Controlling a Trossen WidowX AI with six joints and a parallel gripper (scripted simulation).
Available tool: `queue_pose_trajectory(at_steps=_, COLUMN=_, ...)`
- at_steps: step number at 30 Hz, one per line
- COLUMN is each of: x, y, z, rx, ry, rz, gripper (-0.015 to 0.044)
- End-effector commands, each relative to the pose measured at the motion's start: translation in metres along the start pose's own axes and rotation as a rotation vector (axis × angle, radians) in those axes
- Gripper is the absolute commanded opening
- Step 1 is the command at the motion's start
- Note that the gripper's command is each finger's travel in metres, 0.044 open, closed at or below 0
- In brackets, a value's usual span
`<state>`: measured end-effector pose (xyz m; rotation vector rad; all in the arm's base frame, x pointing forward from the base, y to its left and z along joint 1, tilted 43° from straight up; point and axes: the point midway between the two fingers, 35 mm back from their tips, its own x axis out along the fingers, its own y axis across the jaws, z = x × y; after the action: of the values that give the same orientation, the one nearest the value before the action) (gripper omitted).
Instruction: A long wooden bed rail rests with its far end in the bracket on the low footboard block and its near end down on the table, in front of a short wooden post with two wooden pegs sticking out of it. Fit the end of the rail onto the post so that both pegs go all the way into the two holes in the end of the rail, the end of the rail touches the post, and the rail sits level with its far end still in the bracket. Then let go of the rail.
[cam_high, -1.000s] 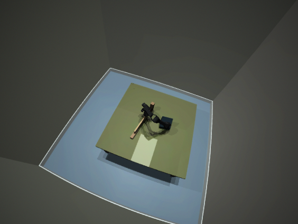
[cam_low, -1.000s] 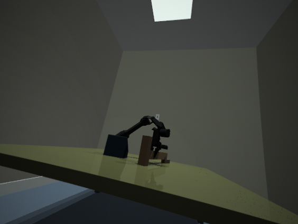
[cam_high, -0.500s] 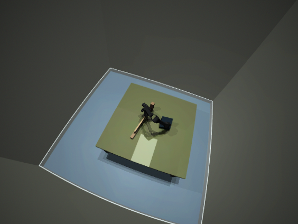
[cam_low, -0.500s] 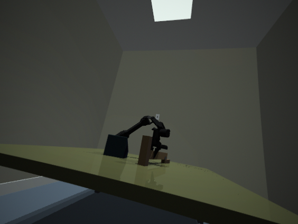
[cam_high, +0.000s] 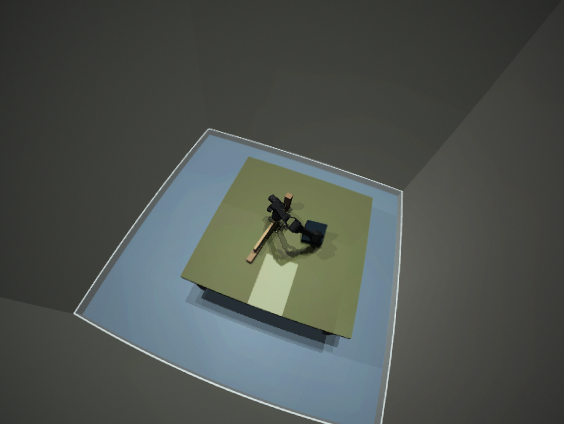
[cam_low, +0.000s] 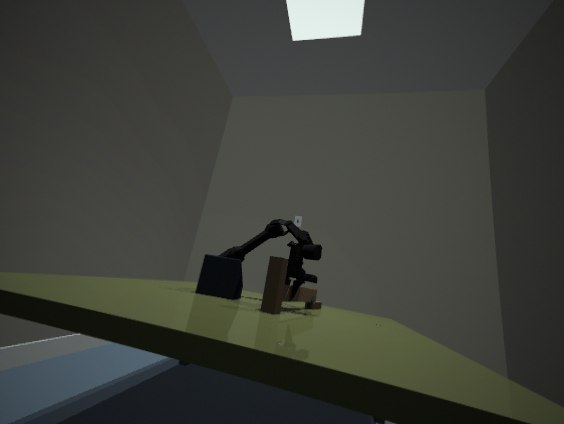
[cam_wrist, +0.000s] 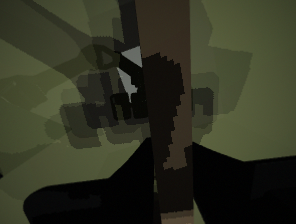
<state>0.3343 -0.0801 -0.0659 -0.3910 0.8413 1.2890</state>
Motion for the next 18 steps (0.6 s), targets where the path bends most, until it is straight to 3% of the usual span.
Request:
queue_pose_trajectory(at_steps=1, x=-0.0045, y=-0.0017, z=0.0027, rx=-0.002, ry=-0.001, rz=-0.011, gripper=0.0000)
queue_pose_trajectory(at_steps=18, x=-0.0047, y=-0.0019, z=0.0012, rx=-0.002, ry=-0.001, rz=-0.011, gripper=0.0000)
